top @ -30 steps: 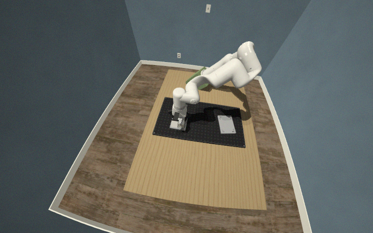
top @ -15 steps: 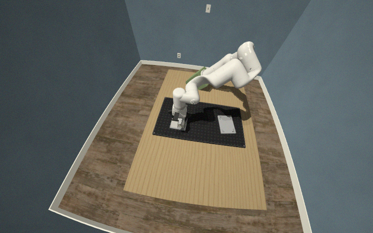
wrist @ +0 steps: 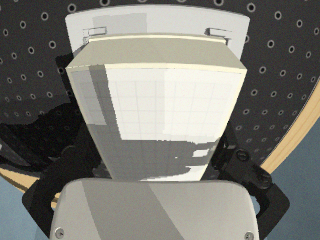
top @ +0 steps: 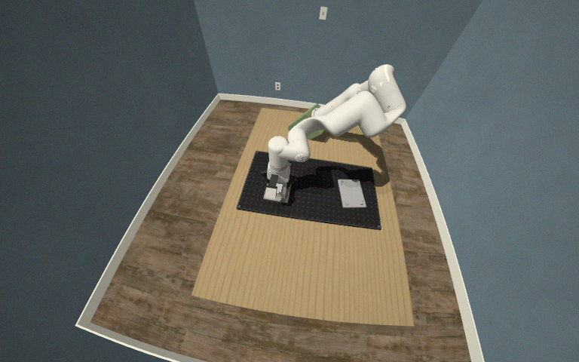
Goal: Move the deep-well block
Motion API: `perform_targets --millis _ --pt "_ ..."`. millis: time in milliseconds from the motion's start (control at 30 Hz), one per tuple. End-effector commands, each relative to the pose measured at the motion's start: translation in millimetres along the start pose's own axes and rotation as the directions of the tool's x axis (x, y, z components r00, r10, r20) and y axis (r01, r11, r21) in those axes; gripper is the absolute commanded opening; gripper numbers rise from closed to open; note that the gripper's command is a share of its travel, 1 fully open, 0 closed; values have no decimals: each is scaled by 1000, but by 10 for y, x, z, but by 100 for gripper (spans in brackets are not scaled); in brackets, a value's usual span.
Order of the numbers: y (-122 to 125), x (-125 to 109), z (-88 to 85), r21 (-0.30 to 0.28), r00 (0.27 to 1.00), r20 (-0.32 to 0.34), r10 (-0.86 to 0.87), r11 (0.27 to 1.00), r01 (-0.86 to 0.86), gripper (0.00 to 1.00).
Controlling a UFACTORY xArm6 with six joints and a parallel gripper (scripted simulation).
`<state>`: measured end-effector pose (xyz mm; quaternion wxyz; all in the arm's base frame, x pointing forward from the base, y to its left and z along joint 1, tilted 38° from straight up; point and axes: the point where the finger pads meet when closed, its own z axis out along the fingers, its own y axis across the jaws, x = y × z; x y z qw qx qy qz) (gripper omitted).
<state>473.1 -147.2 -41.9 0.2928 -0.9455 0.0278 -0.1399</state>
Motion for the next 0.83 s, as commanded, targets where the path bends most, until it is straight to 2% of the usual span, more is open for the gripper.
perform_targets --millis 0,300,433,800 --pt "5 13 -13 -2 1000 -3 -1 1000 1 100" --pt "5 13 -39 -2 1000 -3 -1 1000 1 100" --pt "5 13 -147 -2 1000 -3 -1 1000 1 100" --pt "5 13 -147 -2 1000 -3 -1 1000 1 100"
